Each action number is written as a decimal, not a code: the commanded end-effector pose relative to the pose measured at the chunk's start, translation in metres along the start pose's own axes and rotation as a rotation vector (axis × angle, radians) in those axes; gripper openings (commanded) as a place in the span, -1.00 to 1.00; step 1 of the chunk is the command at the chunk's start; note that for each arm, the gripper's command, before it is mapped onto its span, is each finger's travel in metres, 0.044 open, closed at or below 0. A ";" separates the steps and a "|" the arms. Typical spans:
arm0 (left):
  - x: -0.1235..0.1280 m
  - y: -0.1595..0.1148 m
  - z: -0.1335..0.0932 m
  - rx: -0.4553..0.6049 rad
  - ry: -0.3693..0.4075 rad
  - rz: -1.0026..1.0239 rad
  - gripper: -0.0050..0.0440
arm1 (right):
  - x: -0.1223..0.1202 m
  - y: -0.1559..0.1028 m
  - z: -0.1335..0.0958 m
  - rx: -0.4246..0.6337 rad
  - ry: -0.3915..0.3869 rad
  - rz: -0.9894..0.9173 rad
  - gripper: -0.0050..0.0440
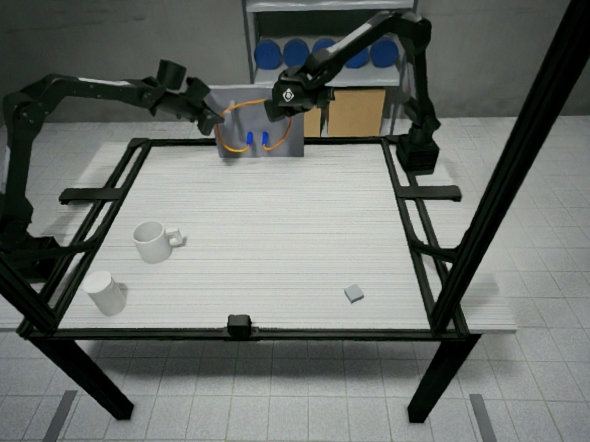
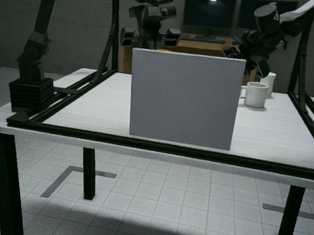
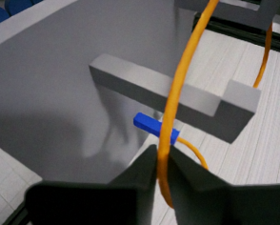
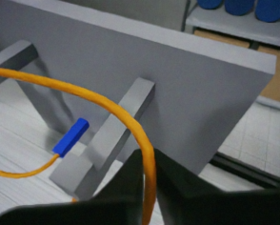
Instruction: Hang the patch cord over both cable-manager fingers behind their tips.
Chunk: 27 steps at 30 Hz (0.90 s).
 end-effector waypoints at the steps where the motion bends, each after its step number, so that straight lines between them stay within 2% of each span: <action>1: 0.000 0.013 -0.009 -0.033 0.003 0.008 -0.70 | -0.003 0.008 -0.007 -0.007 0.018 0.020 -0.70; 27: 0.000 0.013 -0.009 -0.033 0.003 0.008 -0.70 | -0.004 0.007 -0.004 0.003 0.027 0.013 -0.70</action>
Point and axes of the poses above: on each arm, the point midway between the two fingers, 35 mm back from their tips, its own z axis out along the fingers, its own x axis across the jaws, y = z × x, the point moved 3 cm from there along -z, back along the fingers, and after that the axes turned 2 degrees about -z, right-handed, at the moved point
